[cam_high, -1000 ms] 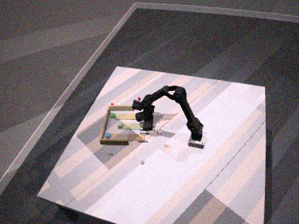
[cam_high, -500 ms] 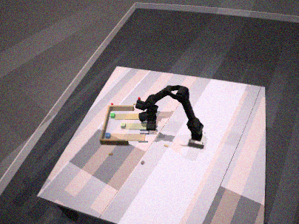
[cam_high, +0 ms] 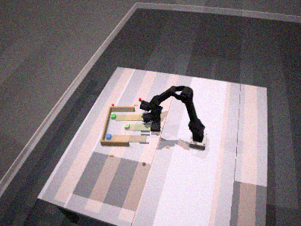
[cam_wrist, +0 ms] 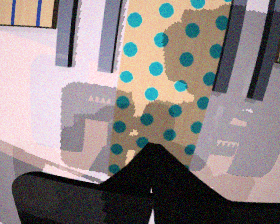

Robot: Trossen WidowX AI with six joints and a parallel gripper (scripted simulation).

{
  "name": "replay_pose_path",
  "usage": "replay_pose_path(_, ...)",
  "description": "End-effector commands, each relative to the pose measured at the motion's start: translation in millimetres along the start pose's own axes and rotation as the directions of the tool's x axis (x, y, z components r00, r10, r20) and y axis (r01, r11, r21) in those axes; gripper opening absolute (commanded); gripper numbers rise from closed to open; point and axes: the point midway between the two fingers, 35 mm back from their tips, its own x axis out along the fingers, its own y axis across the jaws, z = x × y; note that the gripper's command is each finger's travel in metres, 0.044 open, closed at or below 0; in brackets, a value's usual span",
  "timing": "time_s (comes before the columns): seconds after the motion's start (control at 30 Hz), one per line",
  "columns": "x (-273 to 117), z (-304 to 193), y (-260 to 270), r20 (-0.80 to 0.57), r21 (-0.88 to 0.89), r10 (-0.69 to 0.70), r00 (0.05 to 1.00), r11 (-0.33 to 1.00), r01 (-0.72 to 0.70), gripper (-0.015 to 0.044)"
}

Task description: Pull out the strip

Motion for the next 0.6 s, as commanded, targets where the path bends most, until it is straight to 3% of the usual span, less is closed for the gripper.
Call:
replay_pose_path(0.0,4.7,-13.1,1.9,-0.025,-0.002,0.008,1.000,1.000,-0.008,0.0000)
replay_pose_path(0.57,4.4,-37.7,1.7,-0.027,-0.002,0.008,1.000,1.000,-0.008,0.0000)
